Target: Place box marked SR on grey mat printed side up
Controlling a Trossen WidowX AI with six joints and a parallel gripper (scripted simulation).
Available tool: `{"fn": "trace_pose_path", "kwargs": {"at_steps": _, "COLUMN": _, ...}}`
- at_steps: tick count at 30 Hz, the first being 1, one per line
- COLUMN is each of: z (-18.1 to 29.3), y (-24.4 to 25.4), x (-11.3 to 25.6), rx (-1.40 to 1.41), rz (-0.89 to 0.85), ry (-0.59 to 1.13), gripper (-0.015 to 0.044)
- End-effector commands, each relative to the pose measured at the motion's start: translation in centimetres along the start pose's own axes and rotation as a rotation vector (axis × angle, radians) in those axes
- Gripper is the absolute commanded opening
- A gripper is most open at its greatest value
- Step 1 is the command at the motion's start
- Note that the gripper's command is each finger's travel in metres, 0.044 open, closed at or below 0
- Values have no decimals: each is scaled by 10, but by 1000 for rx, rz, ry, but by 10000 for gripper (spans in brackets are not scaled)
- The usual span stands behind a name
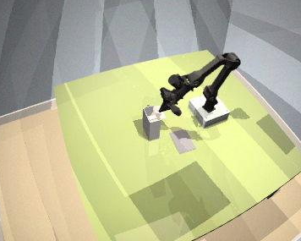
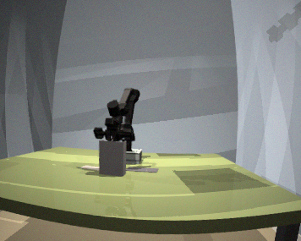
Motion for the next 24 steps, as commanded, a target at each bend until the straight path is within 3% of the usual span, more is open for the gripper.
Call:
{"fn": "trace_pose_path", "kwargs": {"at_steps": 1, "z": -5, "y": 0, "x": 6, "rx": 3, "rz": -2, "ry": 5, "gripper": 0}}
{"fn": "trace_pose_path", "kwargs": {"at_steps": 24, "z": 7, "y": 0, "x": 19, "rx": 0, "rz": 1, "ry": 3, "gripper": 0}}
Point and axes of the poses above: the point midway between the two fingers, 35 mm back from their tips, its own x axis back along the fingers, its own y axis across the jaws, z = x × y, the point moved 5 cm from there along x, back along the fingers, and after that the axes turned 2 degrees about -x, right-handed, at the moved point
